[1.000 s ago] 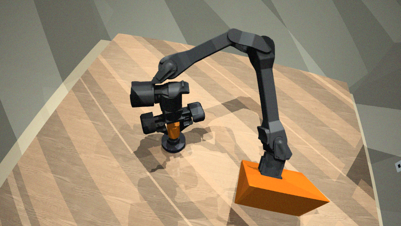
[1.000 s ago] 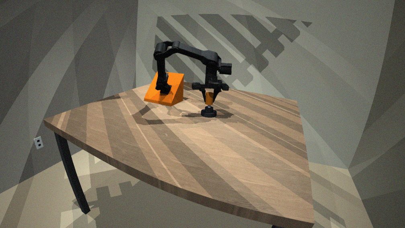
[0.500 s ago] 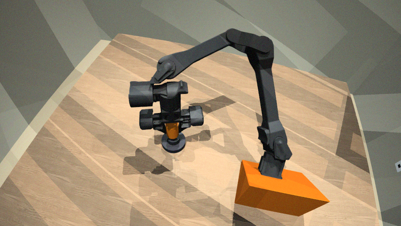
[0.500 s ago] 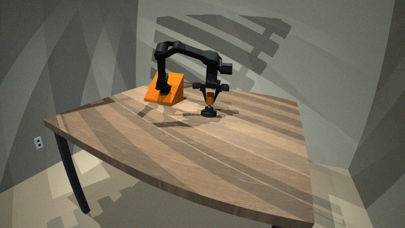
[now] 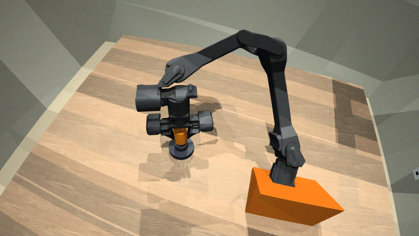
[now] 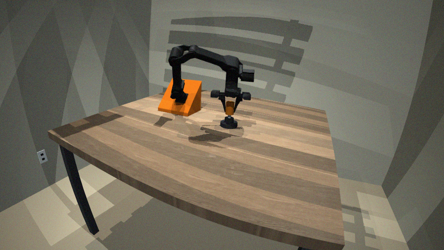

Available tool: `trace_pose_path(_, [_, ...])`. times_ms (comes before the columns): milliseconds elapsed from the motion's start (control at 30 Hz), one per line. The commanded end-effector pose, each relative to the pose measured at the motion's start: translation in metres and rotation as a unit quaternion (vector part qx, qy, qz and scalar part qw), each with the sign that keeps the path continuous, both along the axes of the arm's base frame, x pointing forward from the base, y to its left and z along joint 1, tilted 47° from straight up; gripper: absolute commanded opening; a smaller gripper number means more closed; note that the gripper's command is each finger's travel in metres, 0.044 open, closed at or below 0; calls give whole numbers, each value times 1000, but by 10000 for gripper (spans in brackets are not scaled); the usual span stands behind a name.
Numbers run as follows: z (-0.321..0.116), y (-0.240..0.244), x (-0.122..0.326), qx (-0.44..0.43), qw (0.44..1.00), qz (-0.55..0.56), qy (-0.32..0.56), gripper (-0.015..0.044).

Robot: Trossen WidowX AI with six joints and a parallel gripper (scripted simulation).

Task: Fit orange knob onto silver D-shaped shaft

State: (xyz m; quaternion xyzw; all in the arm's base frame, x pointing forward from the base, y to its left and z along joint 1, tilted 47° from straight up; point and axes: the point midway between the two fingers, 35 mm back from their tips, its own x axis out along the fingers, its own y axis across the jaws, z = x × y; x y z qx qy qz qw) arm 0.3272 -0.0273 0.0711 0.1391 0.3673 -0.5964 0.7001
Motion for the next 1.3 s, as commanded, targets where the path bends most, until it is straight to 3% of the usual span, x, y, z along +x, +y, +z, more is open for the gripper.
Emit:
trace_pose_path(0, [-1,0,-1,1,1000,-1,-2,0])
trace_pose_path(667, [3,2,3,1,1000,-1,-2,0])
trace_pose_path(900, [2,3,3,3,995,-68,-75,0])
trace_pose_path(1267, [0,2,0,3,994,-72,-78,0])
